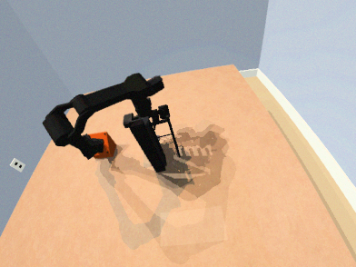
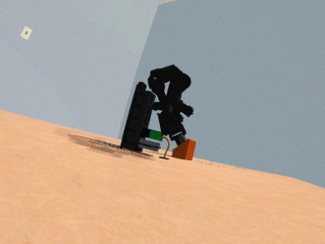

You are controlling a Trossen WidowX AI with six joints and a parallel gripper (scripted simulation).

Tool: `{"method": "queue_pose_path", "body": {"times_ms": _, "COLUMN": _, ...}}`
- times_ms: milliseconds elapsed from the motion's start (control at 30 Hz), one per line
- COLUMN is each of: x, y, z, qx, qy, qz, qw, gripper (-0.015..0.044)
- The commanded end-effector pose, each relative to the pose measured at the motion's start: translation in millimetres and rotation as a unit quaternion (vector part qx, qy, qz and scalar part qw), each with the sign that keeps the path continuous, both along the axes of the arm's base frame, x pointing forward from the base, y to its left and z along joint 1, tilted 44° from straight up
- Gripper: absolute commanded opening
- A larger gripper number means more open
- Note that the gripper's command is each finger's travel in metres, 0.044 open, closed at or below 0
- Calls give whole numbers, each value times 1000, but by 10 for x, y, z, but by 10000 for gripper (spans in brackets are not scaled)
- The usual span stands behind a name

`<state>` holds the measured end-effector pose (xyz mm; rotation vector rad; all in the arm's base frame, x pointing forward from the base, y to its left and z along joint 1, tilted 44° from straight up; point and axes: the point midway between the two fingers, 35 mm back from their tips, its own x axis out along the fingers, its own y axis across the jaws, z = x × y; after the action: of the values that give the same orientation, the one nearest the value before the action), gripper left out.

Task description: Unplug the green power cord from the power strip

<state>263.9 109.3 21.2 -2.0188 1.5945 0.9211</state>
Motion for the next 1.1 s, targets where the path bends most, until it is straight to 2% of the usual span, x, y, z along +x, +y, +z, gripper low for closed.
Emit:
{"method": "queue_pose_path", "body": {"times_ms": 0, "x": -63, "y": 182, "z": -94, "qx": 11, "qy": 5, "qz": 10, "qw": 1000, "gripper": 0}}
{"method": "queue_pose_path", "body": {"times_ms": 433, "x": -150, "y": 342, "z": -215, "qx": 11, "qy": 5, "qz": 11, "qw": 1000, "gripper": 0}}
{"method": "queue_pose_path", "body": {"times_ms": 467, "x": -86, "y": 171, "z": -152, "qx": 4, "qy": 3, "qz": -3, "qw": 1000, "gripper": 26}}
{"method": "queue_pose_path", "body": {"times_ms": 633, "x": -86, "y": 171, "z": -152, "qx": 4, "qy": 3, "qz": -3, "qw": 1000, "gripper": 157}}
{"method": "queue_pose_path", "body": {"times_ms": 1067, "x": -104, "y": 244, "z": -79, "qx": 9, "qy": 5, "qz": 11, "qw": 1000, "gripper": 160}}
